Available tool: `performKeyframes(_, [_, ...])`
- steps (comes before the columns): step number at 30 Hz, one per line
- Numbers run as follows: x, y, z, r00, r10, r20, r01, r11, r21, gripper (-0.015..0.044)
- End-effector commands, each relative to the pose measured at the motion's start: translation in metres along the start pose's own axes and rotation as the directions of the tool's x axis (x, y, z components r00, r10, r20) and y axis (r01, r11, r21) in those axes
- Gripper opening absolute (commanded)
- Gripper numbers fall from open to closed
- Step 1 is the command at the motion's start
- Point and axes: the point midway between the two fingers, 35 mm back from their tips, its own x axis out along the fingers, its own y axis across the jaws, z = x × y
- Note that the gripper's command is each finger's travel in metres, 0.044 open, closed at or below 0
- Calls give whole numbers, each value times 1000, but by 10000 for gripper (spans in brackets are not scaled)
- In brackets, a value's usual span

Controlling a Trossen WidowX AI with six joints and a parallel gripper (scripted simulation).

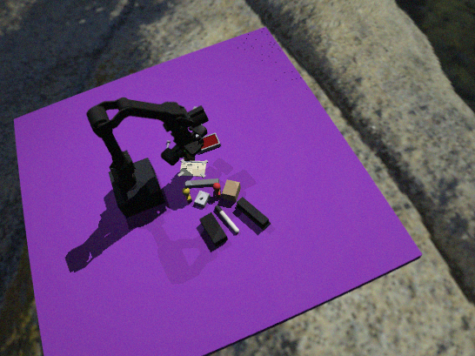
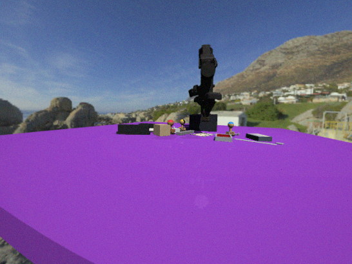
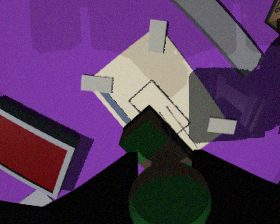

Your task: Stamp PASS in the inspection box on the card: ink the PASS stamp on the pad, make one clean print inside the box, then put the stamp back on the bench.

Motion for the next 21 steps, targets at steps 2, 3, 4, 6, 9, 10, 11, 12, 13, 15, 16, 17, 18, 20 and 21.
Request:
performKeyframes(2, [4, 0, 0, 1000, -1, -1, 1, 1000, 6, 0])
performKeyframes(3, [5, 0, 0, 1000, -1, -1, 1, 1000, 6, 0])
performKeyframes(4, [5, 0, 0, 1000, -1, -1, 1, 1000, 6, 0])
performKeyframes(6, [7, 0, 0, 1000, -1, -1, 1, 1000, 6, 0])
performKeyframes(9, [9, 0, 0, 1000, -1, -1, 1, 1000, 6, 0])
performKeyframes(10, [9, 0, 0, 1000, -1, -1, 1, 1000, 6, 0])
performKeyframes(11, [10, 0, 0, 1000, -1, -1, 1, 1000, 6, 0])
performKeyframes(12, [11, 0, 0, 1000, -1, -1, 1, 1000, 6, 0])
performKeyframes(13, [11, 0, 0, 1000, -1, -1, 1, 1000, 6, 0])
performKeyframes(15, [13, 1, 0, 1000, -1, -1, 1, 1000, 6, 0])
performKeyframes(16, [13, 1, 0, 1000, -1, -1, 1, 1000, 6, 0])
performKeyframes(17, [14, 1, 0, 1000, -1, -1, 1, 1000, 6, 0])
performKeyframes(18, [15, 1, 0, 1000, -1, -1, 1, 1000, 5, 0])
performKeyframes(20, [16, 1, 0, 1000, -1, -1, 1, 1000, 5, 0])
performKeyframes(21, [17, 1, 0, 1000, -1, -1, 1, 1000, 5, 0])
